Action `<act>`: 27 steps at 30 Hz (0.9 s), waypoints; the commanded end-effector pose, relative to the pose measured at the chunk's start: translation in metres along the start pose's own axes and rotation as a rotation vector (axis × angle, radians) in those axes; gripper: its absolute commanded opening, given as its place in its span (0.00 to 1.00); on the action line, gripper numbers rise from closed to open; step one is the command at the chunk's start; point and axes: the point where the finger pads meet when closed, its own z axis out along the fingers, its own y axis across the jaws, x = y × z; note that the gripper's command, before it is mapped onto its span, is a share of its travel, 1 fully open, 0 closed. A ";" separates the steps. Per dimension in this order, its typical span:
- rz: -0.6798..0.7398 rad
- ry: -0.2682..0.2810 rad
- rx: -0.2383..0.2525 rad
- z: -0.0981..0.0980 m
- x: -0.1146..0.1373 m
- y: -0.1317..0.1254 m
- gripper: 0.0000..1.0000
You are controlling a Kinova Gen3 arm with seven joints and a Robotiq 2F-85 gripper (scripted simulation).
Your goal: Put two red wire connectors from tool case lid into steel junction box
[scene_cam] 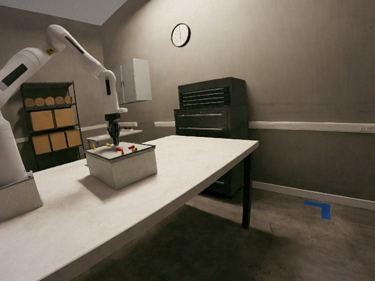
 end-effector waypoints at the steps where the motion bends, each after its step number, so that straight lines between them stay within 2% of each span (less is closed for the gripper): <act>1: 0.000 0.001 0.001 -0.001 0.000 0.000 0.19; 20: 0.000 0.001 0.001 -0.006 0.000 0.000 0.19; 27: 0.000 0.001 0.001 -0.034 0.000 0.000 0.19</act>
